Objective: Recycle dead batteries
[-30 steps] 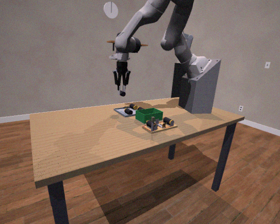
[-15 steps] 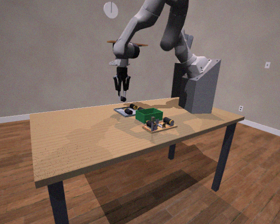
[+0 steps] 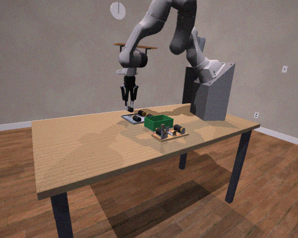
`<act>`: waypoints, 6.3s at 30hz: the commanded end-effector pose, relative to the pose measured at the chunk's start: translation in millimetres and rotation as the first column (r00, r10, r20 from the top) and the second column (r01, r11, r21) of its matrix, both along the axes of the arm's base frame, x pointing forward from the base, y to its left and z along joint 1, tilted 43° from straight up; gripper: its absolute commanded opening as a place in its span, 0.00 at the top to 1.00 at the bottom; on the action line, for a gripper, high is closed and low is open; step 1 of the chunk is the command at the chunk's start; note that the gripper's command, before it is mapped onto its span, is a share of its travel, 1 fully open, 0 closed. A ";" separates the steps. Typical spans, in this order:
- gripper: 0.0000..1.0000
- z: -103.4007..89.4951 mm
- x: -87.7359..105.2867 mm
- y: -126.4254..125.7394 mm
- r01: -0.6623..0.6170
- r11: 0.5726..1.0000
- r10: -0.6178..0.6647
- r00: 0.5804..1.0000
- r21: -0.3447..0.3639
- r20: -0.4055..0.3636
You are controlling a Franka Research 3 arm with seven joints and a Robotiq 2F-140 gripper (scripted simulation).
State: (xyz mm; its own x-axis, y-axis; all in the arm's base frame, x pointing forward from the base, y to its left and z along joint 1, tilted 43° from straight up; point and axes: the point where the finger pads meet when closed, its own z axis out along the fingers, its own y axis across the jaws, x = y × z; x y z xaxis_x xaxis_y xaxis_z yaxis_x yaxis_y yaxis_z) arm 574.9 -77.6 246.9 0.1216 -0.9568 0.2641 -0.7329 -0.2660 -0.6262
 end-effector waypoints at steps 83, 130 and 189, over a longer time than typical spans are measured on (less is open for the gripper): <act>0.84 4.1 2.9 -3.3 0.015 1.000 -0.015 1.000 0.006 0.008; 0.84 3.6 2.4 -2.8 0.015 1.000 -0.015 1.000 0.006 0.008; 0.84 -22.1 25.0 -6.5 0.015 1.000 -0.015 1.000 0.006 0.008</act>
